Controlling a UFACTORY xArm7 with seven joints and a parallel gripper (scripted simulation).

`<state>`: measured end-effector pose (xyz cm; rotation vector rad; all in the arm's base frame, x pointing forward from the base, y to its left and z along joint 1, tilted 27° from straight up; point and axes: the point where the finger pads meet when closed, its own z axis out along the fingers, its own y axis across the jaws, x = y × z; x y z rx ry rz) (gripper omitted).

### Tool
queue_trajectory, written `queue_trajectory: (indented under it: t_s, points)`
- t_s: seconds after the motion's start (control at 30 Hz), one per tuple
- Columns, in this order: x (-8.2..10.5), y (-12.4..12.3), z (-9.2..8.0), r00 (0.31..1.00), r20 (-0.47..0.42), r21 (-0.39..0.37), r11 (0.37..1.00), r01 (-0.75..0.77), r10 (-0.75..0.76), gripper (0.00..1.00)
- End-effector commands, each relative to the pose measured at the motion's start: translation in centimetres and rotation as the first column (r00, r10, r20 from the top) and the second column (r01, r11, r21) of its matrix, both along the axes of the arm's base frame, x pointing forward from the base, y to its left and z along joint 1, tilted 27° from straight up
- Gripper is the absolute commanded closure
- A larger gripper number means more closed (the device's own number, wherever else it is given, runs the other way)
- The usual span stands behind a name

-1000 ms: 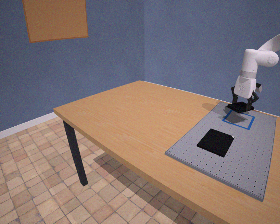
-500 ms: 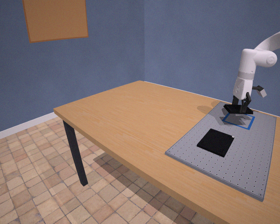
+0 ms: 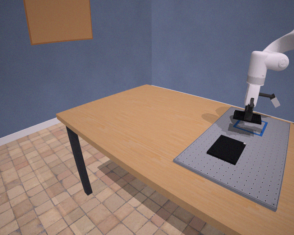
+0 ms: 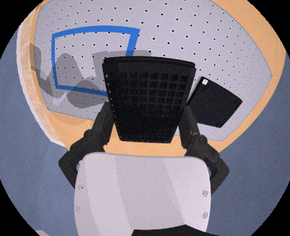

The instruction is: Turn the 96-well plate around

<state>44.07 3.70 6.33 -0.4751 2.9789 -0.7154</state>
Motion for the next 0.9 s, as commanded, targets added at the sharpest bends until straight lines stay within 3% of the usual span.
queue_trajectory:
  t_s: [0.0, 0.33, 0.6, 0.67, 0.87]
  points:
    - [0.2, 1.3, -0.4, 0.991, 0.066, 0.01, 0.994, 0.113, -0.113, 1.0]
    - [0.2, 3.7, -1.5, 0.923, 0.173, 0.068, 0.939, 0.338, -0.345, 1.0]
    - [0.3, 6.1, -2.6, 0.79, 0.26, 0.149, 0.831, 0.536, -0.556, 1.0]
    - [0.3, 6.1, -2.6, 0.79, 0.26, 0.149, 0.831, 0.536, -0.556, 1.0]
    - [0.3, 8.0, -3.4, 0.653, 0.309, 0.221, 0.72, 0.658, -0.691, 1.0]
